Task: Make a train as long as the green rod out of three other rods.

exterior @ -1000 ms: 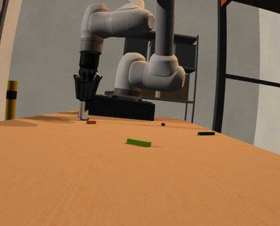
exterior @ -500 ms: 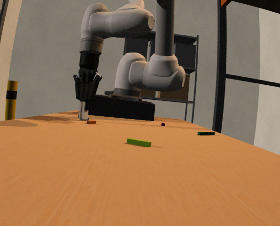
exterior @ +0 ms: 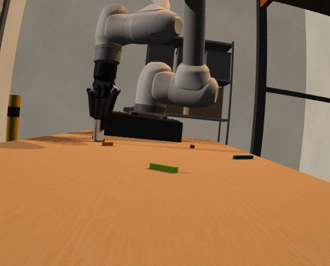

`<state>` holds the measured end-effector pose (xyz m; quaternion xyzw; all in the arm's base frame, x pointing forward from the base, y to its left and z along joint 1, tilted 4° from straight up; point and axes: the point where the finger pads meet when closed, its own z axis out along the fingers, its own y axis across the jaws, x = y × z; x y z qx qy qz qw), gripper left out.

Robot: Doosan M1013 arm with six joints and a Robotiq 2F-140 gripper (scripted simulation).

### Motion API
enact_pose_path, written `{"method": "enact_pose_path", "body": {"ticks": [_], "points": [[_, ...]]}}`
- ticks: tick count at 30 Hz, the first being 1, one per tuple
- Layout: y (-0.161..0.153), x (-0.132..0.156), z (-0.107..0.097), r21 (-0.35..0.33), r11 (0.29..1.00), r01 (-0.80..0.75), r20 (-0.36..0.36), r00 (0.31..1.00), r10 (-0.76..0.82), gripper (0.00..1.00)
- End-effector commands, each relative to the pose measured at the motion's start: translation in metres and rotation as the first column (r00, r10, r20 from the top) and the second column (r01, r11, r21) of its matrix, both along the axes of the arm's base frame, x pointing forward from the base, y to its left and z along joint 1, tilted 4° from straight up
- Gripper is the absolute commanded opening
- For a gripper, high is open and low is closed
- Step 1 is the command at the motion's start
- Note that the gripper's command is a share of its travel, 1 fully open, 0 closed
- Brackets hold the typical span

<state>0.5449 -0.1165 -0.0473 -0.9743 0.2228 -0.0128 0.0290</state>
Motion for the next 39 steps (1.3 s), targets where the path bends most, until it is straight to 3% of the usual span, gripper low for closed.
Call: {"method": "enact_pose_path", "body": {"ticks": [1, 7, 20, 33, 39], "points": [[0.003, -0.003, -0.003, 0.003, 1.0, -0.004, -0.002, 1.0, 0.004, 0.12], [0.003, -0.003, -0.003, 0.003, 1.0, -0.004, -0.002, 1.0, 0.004, 0.12], [0.003, -0.003, -0.003, 0.003, 1.0, -0.004, -0.002, 1.0, 0.004, 0.23], [0.003, -0.003, -0.003, 0.003, 1.0, -0.004, -0.002, 1.0, 0.004, 0.23], [0.002, -0.003, 0.007, 0.003, 1.0, -0.004, -0.002, 1.0, 0.004, 0.23]]}}
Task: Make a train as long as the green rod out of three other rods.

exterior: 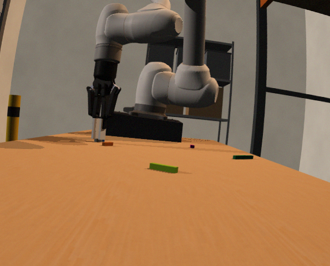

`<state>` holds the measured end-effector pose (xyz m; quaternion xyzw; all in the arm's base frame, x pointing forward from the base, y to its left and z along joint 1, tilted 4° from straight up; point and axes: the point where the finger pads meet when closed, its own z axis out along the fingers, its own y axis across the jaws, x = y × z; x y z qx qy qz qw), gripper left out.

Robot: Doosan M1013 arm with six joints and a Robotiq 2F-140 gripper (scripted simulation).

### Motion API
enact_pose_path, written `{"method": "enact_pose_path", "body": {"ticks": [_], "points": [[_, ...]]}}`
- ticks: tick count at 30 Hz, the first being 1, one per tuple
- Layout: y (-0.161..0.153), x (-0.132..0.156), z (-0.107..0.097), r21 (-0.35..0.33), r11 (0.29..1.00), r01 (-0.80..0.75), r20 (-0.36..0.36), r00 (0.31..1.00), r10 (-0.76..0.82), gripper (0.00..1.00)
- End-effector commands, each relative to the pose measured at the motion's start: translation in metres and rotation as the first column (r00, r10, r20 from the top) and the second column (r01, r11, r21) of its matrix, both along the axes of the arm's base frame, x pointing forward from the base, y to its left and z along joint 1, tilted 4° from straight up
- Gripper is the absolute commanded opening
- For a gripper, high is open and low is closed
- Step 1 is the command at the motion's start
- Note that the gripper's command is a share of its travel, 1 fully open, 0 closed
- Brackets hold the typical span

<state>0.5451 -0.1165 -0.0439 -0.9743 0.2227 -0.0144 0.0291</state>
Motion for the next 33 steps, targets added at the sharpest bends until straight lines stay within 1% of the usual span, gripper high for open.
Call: {"method": "enact_pose_path", "body": {"ticks": [1, 5, 13, 16, 25, 26, 33], "points": [[0.002, -0.004, 0.003, 0.004, 1.0, -0.004, -0.005, 1.0, 0.004, 0.23], [0.001, -0.004, 0.02, 0.004, 1.0, -0.004, -0.005, 1.0, 0.004, 0.23], [-0.001, -0.006, 0.063, 0.004, 1.0, -0.004, -0.005, 1.0, 0.004, 0.23], [-0.002, -0.006, 0.075, 0.004, 1.0, -0.004, -0.005, 1.0, 0.004, 0.23], [-0.002, -0.006, 0.083, 0.004, 1.0, -0.004, -0.005, 1.0, 0.004, 0.23], [-0.002, -0.006, 0.083, 0.004, 1.0, -0.004, -0.005, 1.0, 0.004, 1.0], [-0.002, -0.006, 0.083, 0.004, 1.0, -0.004, -0.005, 1.0, 0.004, 1.0]]}}
